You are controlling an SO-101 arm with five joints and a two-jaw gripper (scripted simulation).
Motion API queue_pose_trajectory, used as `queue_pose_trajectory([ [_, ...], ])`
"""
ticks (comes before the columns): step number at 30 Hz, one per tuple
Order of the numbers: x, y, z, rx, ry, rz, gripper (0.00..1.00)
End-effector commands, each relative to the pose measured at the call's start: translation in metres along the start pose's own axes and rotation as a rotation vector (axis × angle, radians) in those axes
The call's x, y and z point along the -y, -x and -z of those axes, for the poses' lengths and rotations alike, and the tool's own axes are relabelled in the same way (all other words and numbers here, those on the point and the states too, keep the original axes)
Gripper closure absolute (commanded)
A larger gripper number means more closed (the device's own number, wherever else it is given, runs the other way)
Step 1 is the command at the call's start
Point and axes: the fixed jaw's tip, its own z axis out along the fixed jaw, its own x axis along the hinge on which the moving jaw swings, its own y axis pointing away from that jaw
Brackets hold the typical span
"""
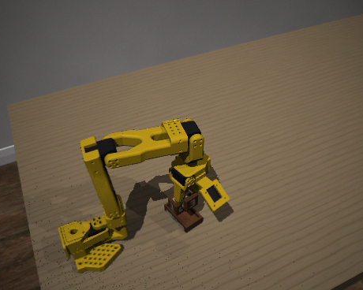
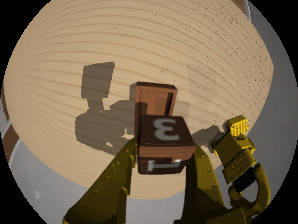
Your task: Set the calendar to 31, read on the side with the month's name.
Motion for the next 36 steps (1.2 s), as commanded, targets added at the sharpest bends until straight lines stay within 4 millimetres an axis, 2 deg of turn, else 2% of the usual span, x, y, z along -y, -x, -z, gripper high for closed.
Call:
queue_pose_trajectory([
  [1,-0.005,0.002,0.012,0.024,0.063,-0.012,1.00],
  [13,-0.006,0.001,0.012,0.024,0.063,-0.006,1.00],
  [19,-0.013,-0.012,0.011,0.024,0.063,0.070,1.00],
  [24,-0.023,-0.038,0.009,0.025,0.062,0.214,1.00],
  [26,-0.023,-0.038,0.009,0.025,0.062,0.214,1.00],
  [31,-0.032,-0.078,0.005,0.027,0.061,0.415,1.00],
  [36,-0.032,-0.125,0.001,0.028,0.059,0.638,1.00],
])
